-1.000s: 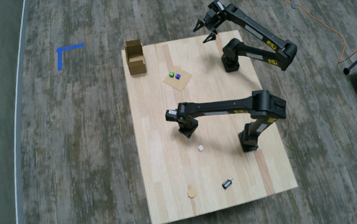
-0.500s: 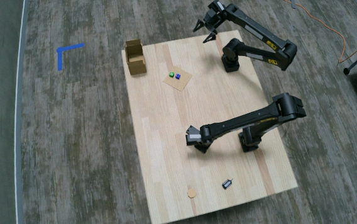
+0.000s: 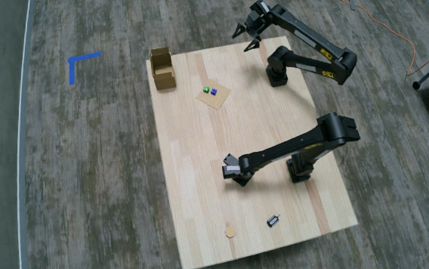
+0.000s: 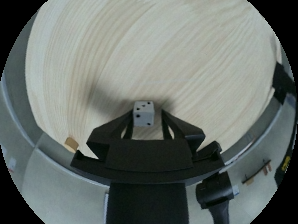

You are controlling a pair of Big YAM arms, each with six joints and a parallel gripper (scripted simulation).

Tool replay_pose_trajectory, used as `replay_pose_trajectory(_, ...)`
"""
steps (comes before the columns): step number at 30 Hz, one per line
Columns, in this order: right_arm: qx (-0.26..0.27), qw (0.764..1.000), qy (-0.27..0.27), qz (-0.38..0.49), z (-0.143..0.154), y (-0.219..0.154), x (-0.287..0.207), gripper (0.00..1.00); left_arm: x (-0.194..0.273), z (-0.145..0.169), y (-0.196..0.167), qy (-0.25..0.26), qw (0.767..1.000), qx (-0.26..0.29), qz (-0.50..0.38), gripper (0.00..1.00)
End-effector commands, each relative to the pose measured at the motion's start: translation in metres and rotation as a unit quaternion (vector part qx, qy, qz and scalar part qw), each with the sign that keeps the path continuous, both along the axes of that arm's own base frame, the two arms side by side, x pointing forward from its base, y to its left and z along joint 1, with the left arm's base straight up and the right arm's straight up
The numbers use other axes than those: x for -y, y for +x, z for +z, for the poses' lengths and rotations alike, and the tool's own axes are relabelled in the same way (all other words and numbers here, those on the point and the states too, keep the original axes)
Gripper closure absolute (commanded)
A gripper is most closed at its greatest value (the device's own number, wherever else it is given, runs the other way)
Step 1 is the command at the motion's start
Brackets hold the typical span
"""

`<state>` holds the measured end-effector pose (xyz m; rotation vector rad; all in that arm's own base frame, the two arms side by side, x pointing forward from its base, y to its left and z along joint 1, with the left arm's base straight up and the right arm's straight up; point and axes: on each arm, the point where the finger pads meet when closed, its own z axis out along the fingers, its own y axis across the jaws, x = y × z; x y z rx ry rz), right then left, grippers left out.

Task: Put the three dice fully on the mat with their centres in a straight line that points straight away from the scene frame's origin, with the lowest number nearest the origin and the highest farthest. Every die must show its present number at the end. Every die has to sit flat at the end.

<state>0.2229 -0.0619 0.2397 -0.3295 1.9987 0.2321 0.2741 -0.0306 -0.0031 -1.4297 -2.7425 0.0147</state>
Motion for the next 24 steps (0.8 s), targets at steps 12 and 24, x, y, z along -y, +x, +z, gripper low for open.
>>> replay_pose_trajectory(12, 0.013, 1.0, -0.016, 0.007, 0.013, 0.004, 0.003, 0.0, 0.005, 0.006, 0.02, -0.01, 0.999, 0.032, -0.017, 0.79)
replay_pose_trajectory(24, 0.013, 1.0, -0.016, 0.007, 0.013, 0.004, 0.003, 0.0, 0.011, 0.064, 0.025, -0.011, 0.999, 0.042, -0.017, 0.8)
